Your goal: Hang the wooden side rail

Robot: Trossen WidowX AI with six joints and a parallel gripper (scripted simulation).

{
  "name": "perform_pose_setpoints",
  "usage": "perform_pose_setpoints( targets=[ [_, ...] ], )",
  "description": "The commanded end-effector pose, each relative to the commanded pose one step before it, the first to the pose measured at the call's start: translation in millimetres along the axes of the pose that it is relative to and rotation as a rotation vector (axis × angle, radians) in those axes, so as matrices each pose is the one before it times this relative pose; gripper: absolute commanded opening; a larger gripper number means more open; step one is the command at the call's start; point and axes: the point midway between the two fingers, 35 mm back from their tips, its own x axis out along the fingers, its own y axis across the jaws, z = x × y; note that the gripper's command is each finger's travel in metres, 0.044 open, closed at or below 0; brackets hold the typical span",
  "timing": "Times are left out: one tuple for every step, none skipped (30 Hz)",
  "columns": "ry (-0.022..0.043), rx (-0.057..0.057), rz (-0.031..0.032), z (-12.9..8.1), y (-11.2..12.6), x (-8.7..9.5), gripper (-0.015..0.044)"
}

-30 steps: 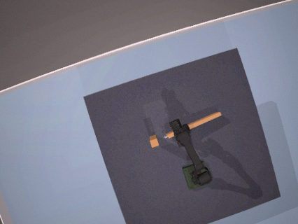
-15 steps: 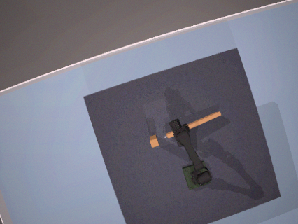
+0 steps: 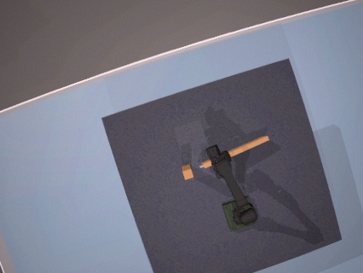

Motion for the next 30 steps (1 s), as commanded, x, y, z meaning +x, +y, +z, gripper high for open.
perform_pose_setpoints(
  targets=[
    [0.00038, -0.0063, 0.01433, -2.01, 3.63, -3.38, 0.0000],
    [0.00001, 0.0000, 0.00001, -0.10, 0.12, 0.11, 0.0000],
    [0.00001, 0.0000, 0.00001, -0.10, 0.12, 0.11, 0.0000],
    [0.00001, 0.0000, 0.00001, -0.10, 0.11, -0.03, 0.0000],
    [0.00001, 0.0000, 0.00001, -0.06, 0.08, -0.07, 0.0000],
    [0.00001, 0.0000, 0.00001, -0.07, 0.08, -0.07, 0.0000],
    [0.00001, 0.0000, 0.00001, -0.07, 0.08, -0.07, 0.0000],
    [0.00001, 0.0000, 0.00001, -0.07, 0.08, -0.07, 0.0000],
    [0.00001, 0.0000, 0.00001, -0.07, 0.08, -0.07, 0.0000],
    [0.00001, 0.0000, 0.00001, -0.06, 0.07, -0.07, 0.0000],
    [0.00001, 0.0000, 0.00000, -0.10, -0.05, -0.09, 0.0000],
    [0.00001, 0.0000, -0.00001, -0.12, -0.10, -0.11, 0.0000],
    [0.00001, 0.0000, -0.00001, -0.12, -0.10, -0.11, 0.0000],
    [0.00001, 0.0000, -0.00001, -0.12, -0.10, -0.11, 0.0000],
    [0.00001, 0.0000, -0.00001, -0.12, -0.10, -0.11, 0.0000],
    [0.00001, 0.0000, -0.00001, -0.12, -0.10, -0.11, 0.0000],
    [0.00001, 0.0000, -0.00001, -0.12, -0.10, -0.09, 0.0000],
    [0.00001, 0.0000, -0.00001, -0.12, -0.10, -0.07, 0.0000],
    [0.00001, 0.0000, -0.00001, -0.12, -0.08, -0.06, 0.0000],
    [0.00001, 0.0000, 0.00000, -0.11, -0.04, -0.06, 0.0000],
    [0.00001, 0.0000, 0.00000, -0.10, 0.01, -0.05, 0.0000],
    [0.00001, 0.0000, 0.00000, -0.10, 0.05, -0.05, 0.0000],
    [0.00001, 0.0000, 0.00001, -0.10, 0.10, -0.04, 0.0000],
    [0.00001, 0.0000, 0.00001, -0.10, 0.12, -0.04, 0.0000],
    [0.00001, 0.0000, 0.00001, -0.11, 0.12, -0.03, 0.0000],
    [0.00001, 0.0000, 0.00001, -0.10, 0.12, -0.01, 0.0000],
    [0.00001, 0.0000, 0.00001, -0.10, 0.12, 0.02, 0.0000],
    [0.00001, 0.0000, 0.00001, -0.10, 0.12, 0.07, 0.0000],
    [0.00001, 0.0000, 0.00001, -0.10, 0.12, 0.11, 0.0000],
    [0.00001, 0.0000, 0.00001, -0.10, 0.12, 0.11, 0.0000]
  ],
)
